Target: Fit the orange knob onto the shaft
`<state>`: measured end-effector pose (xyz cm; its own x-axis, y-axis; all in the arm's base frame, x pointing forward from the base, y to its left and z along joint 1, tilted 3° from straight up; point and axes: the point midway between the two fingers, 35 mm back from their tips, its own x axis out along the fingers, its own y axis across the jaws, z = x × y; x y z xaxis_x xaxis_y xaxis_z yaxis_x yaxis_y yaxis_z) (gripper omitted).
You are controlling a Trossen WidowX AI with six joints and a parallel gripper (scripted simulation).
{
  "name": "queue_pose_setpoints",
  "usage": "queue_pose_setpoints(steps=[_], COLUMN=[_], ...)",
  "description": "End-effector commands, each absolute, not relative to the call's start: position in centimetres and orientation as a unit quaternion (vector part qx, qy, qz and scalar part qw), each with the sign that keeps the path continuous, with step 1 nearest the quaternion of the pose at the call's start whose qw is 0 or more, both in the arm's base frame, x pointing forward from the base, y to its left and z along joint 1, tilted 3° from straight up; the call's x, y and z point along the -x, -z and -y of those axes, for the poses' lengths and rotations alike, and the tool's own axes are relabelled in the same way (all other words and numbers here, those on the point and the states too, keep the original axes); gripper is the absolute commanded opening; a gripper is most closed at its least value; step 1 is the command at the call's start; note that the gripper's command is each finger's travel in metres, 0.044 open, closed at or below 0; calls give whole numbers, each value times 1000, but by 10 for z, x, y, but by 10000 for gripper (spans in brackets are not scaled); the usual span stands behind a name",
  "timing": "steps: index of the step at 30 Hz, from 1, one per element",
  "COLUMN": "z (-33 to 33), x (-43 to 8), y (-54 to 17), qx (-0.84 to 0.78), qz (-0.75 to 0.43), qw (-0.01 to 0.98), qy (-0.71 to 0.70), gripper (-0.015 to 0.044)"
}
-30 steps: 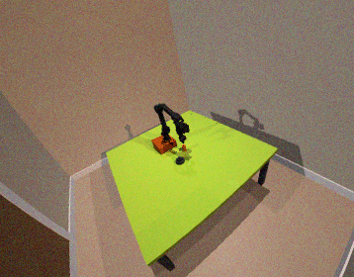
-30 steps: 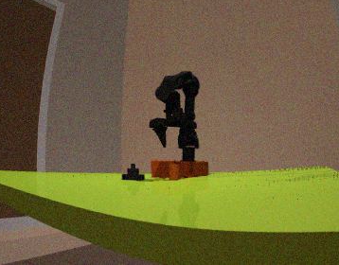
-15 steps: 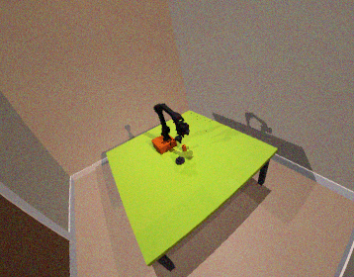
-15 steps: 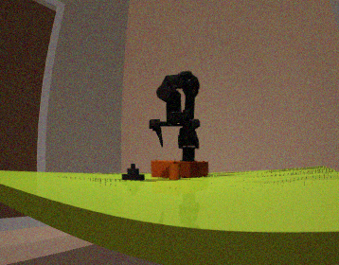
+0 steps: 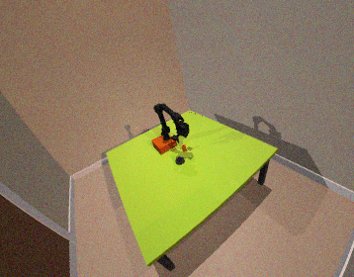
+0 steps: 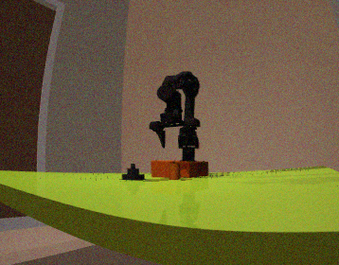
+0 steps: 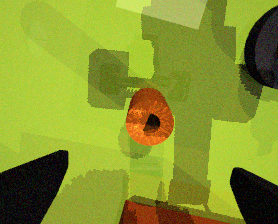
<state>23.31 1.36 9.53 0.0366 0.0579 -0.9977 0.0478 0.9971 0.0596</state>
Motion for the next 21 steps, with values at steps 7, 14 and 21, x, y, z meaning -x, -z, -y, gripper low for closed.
queue_pose_setpoints(steps=[7,14,21], z=[-14,-15,-15], x=[-237,-238,-239], y=[-65,-50,-44], qx=[-43,-43,-43], qz=[-692,-692,-692], qw=[721,721,721], qy=[4,4,4], gripper=[440,440,440])
